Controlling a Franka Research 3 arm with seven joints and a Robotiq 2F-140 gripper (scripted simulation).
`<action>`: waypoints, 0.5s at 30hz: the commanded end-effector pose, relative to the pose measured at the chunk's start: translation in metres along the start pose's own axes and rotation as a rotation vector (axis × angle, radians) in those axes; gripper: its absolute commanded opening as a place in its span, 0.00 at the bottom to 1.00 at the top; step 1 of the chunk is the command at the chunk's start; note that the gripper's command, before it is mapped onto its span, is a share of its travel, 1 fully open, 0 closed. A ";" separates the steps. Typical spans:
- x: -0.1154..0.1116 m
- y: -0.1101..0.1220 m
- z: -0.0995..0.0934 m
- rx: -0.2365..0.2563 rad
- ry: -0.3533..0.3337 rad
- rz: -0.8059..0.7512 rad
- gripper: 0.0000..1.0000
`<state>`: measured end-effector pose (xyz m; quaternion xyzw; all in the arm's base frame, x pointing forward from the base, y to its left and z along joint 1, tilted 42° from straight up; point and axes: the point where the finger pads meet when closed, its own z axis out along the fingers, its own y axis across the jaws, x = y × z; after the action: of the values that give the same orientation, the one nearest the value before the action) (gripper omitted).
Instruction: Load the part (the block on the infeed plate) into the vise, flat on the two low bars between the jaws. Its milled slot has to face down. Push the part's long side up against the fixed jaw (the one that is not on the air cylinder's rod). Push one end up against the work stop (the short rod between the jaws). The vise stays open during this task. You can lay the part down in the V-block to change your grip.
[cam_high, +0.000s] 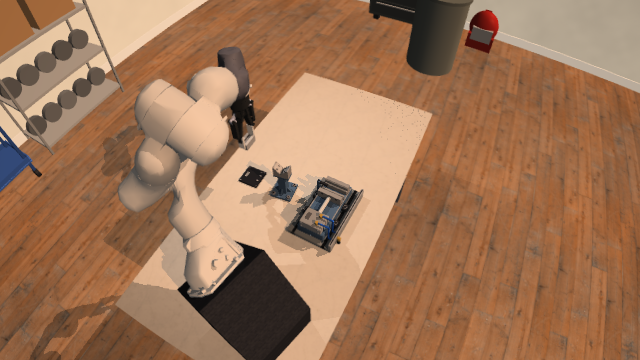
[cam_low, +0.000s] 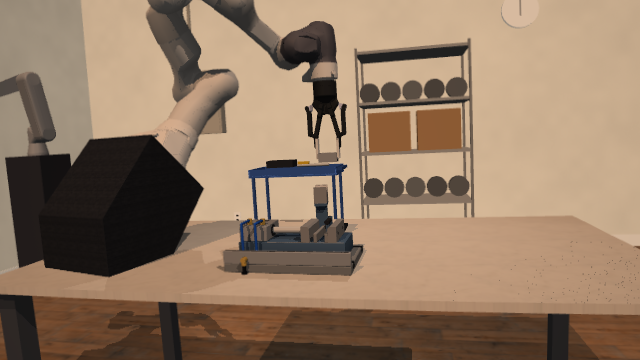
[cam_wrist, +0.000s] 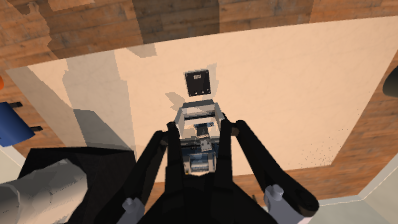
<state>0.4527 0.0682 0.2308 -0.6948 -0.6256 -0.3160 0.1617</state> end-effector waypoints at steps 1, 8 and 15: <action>-0.002 0.002 -0.005 -0.006 -0.004 0.026 0.00; -0.006 0.005 -0.015 -0.018 -0.016 0.077 0.00; -0.010 0.007 -0.024 -0.031 -0.029 0.132 0.00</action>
<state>0.4535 0.0505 0.2398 -0.7220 -0.5989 -0.3091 0.1569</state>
